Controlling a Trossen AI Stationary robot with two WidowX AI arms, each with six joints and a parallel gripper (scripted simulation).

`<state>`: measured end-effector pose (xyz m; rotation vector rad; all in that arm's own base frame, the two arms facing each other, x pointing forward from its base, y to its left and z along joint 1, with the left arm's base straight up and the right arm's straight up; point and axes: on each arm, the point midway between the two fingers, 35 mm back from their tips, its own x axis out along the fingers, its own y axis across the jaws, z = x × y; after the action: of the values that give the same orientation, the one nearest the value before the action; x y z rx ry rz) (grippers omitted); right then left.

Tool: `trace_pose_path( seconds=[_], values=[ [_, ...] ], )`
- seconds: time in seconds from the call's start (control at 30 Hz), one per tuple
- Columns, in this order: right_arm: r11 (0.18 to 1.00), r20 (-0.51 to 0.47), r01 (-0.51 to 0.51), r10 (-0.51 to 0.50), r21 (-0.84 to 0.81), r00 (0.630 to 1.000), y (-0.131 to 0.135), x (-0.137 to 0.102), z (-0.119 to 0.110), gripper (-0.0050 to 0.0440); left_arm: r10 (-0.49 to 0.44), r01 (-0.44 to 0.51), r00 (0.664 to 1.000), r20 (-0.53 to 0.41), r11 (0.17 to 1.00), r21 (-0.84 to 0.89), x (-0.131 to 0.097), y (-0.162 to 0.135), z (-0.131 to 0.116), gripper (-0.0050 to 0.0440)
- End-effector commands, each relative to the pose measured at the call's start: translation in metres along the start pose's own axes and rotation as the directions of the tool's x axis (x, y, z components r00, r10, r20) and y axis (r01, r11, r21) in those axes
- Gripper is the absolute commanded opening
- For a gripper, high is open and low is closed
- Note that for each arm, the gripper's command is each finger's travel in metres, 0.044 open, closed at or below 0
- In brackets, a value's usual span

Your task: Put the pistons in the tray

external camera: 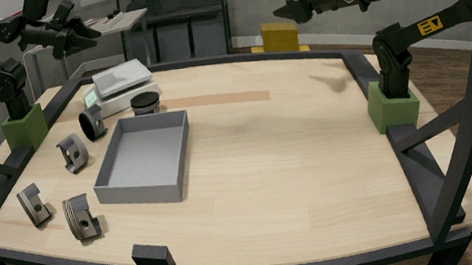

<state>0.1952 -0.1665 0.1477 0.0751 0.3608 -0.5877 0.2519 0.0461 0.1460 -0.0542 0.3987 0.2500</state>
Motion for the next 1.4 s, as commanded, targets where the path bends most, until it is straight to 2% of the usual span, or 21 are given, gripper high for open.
trace_pose_path(
  seconds=[0.0, 0.17, 0.2, 0.43, 0.5, 0.63, 0.7, 0.73, 0.8, 0.83, 0.93, 1.0, 1.07, 1.2, 1.37],
  values=[
    [0.997, 0.019, 0.069, -0.070, 0.040, 0.997, -0.015, -0.004, 0.005, 0.0400, 0.038, -0.038, 0.998, 0.057, 0.999, -0.011, -0.001, 0.014, 0.005, 0.0378],
    [0.977, 0.013, 0.188, -0.190, 0.096, 0.982, -0.039, -0.009, 0.003, 0.0400, 0.151, -0.147, 0.987, 0.051, 0.987, -0.063, -0.002, 0.040, 0.004, 0.0378],
    [0.971, 0.010, 0.212, -0.214, 0.107, 0.977, -0.044, -0.010, 0.003, 0.0400, 0.145, -0.142, 0.988, 0.052, 0.988, -0.054, -0.002, 0.044, 0.004, 0.0378],
    [0.911, -0.020, 0.374, -0.377, 0.175, 0.926, -0.077, -0.021, -0.004, 0.0400, 0.275, -0.269, 0.960, 0.045, 0.957, -0.110, -0.007, 0.079, 0.005, 0.0378],
    [0.911, -0.020, 0.374, -0.377, 0.175, 0.926, -0.077, -0.021, -0.004, 0.0400, 0.275, -0.269, 0.960, 0.045, 0.957, -0.110, -0.007, 0.079, 0.005, 0.0378],
    [0.862, -0.038, 0.463, -0.466, 0.208, 0.884, -0.095, -0.029, -0.008, 0.0400, 0.372, -0.363, 0.928, 0.034, 0.919, -0.156, -0.013, 0.099, 0.005, 0.0378],
    [0.833, -0.050, 0.505, -0.508, 0.224, 0.860, -0.104, -0.033, -0.009, 0.0400, 0.369, -0.361, 0.929, 0.032, 0.921, -0.148, -0.015, 0.107, 0.002, 0.0378],
    [0.818, -0.055, 0.526, -0.529, 0.231, 0.847, -0.108, -0.036, -0.010, 0.0400, 0.367, -0.360, 0.930, 0.017, 0.921, -0.148, -0.016, 0.112, 0.008, 0.0378],
    [0.787, -0.063, 0.566, -0.570, 0.247, 0.819, -0.117, -0.041, -0.011, 0.0400, 0.359, -0.360, 0.933, -0.036, 0.921, -0.148, -0.011, 0.121, 0.006, 0.0378],
    [0.788, -0.065, 0.564, -0.567, 0.245, 0.821, -0.120, -0.043, -0.012, 0.0400, 0.355, -0.360, 0.933, -0.062, 0.921, -0.147, -0.007, 0.124, 0.004, 0.0378],
    [0.734, -0.081, 0.624, -0.628, 0.267, 0.774, -0.133, -0.052, -0.015, 0.0400, 0.341, -0.360, 0.930, -0.140, 0.921, -0.148, 0.002, 0.129, 0.000, 0.0378],
    [0.742, -0.099, 0.619, -0.617, 0.258, 0.781, -0.141, -0.056, -0.014, 0.0400, 0.330, -0.360, 0.924, -0.192, 0.921, -0.148, 0.006, 0.130, -0.002, 0.0378],
    [0.742, -0.099, 0.619, -0.617, 0.258, 0.781, -0.141, -0.056, -0.014, 0.0400, 0.330, -0.360, 0.924, -0.192, 0.921, -0.148, 0.006, 0.130, -0.002, 0.0378],
    [0.742, -0.200, 0.619, -0.586, 0.258, 0.785, -0.150, -0.050, -0.028, 0.0400, 0.306, -0.360, 0.905, -0.294, 0.921, -0.148, 0.010, 0.131, -0.004, 0.0378],
    [0.742, -0.324, 0.619, -0.537, 0.259, 0.779, -0.150, -0.049, -0.030, 0.0400, 0.273, -0.361, 0.867, -0.417, 0.921, -0.147, 0.013, 0.132, -0.007, 0.0378]
  ],
)
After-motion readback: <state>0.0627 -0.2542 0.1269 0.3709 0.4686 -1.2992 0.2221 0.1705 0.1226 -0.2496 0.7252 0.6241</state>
